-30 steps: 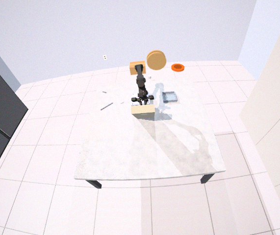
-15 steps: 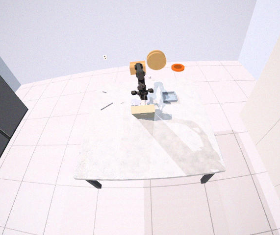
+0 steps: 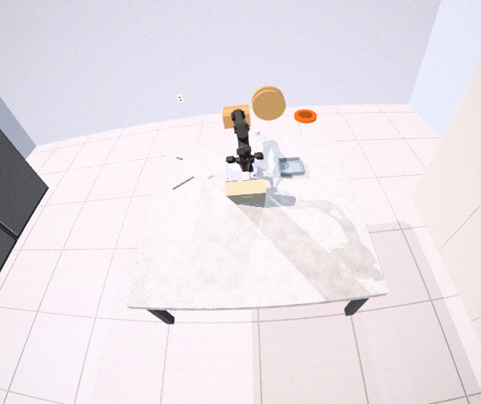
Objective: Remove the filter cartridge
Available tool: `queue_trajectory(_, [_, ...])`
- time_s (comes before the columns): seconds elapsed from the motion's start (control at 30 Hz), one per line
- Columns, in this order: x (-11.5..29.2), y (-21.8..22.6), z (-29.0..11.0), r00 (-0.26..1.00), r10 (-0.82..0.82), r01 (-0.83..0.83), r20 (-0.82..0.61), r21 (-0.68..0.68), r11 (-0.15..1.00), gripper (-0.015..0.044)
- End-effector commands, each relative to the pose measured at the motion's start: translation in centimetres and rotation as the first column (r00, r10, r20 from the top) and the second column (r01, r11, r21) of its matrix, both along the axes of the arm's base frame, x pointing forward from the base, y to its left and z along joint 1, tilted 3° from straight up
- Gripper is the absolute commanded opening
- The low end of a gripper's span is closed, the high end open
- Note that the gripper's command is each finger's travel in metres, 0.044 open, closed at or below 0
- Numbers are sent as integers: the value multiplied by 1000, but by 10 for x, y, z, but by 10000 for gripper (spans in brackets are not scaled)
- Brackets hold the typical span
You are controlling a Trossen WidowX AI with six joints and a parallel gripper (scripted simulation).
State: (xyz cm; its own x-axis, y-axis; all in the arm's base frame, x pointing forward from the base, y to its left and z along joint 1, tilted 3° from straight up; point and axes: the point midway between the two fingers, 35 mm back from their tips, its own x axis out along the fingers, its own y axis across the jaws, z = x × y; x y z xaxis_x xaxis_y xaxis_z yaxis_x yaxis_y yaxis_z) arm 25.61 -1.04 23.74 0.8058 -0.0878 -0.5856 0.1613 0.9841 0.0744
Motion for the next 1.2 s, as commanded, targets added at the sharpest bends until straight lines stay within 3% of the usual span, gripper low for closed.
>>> queue_trajectory(0.0, [-6, 0, -9, 1000, -5, 5, 10, 1, 1000, 0])
queue_trajectory(0.37, [-22, 0, -41, 1000, -5, 5, 8, 1, 1000, 0])
queue_trajectory(0.5, [-19, 0, -37, 1000, 0, 0, -3, 0, 1000, 95])
queue_trajectory(0.87, [-22, 0, -42, 1000, -5, 5, 8, 1, 1000, 95])
queue_trajectory(1.17, [14, -1, 25, 1000, -5, 5, 11, 1, 1000, 95])
